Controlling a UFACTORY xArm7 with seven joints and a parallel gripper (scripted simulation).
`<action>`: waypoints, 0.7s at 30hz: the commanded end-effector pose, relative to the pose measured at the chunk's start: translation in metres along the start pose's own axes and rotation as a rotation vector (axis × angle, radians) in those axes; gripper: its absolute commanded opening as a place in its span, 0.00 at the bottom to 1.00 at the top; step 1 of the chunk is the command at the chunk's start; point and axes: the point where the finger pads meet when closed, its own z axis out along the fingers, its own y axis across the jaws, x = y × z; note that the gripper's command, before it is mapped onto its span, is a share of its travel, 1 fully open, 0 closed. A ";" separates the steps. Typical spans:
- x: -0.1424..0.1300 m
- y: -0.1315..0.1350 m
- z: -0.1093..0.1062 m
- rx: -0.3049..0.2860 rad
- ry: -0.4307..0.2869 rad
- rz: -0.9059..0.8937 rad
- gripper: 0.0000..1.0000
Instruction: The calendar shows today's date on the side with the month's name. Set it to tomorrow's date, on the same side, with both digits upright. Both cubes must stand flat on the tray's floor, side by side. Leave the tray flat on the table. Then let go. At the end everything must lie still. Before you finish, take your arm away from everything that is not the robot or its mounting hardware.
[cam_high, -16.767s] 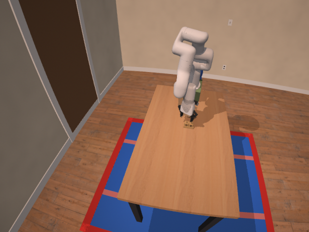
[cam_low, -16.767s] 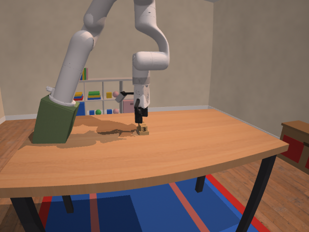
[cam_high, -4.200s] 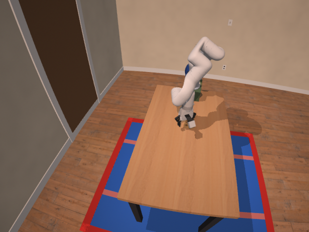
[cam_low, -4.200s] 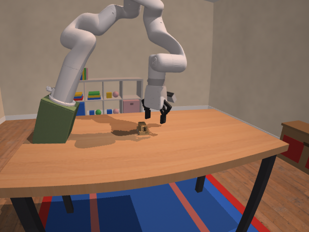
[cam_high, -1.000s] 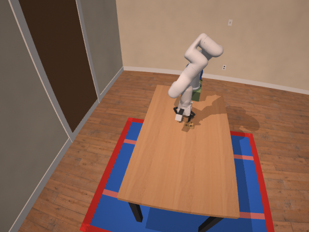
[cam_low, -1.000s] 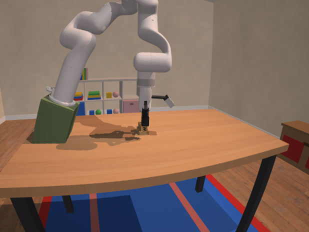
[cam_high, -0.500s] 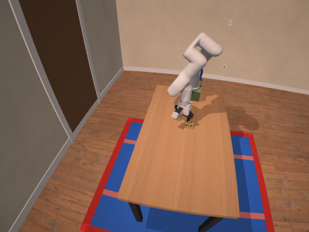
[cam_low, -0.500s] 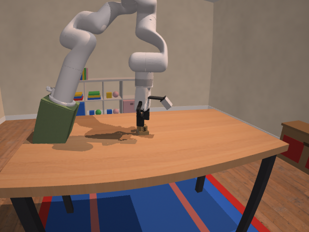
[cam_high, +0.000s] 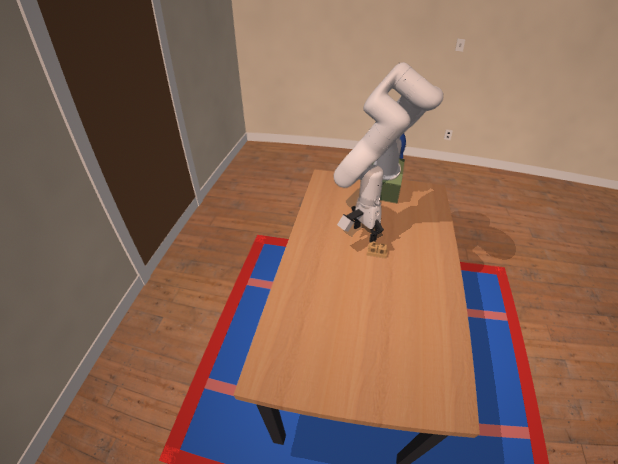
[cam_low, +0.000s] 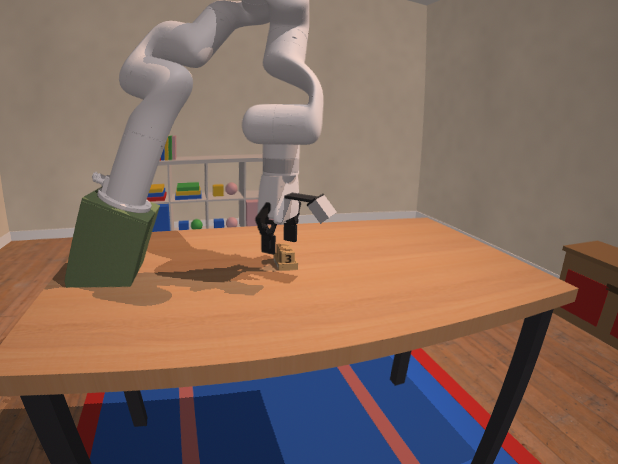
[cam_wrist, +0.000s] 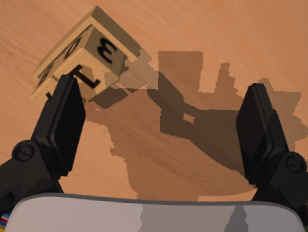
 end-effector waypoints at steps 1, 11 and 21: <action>-0.004 0.008 0.000 -0.005 -0.002 0.017 1.00; -0.009 0.016 0.000 -0.006 -0.001 0.279 1.00; -0.013 0.024 -0.001 -0.006 -0.001 0.279 1.00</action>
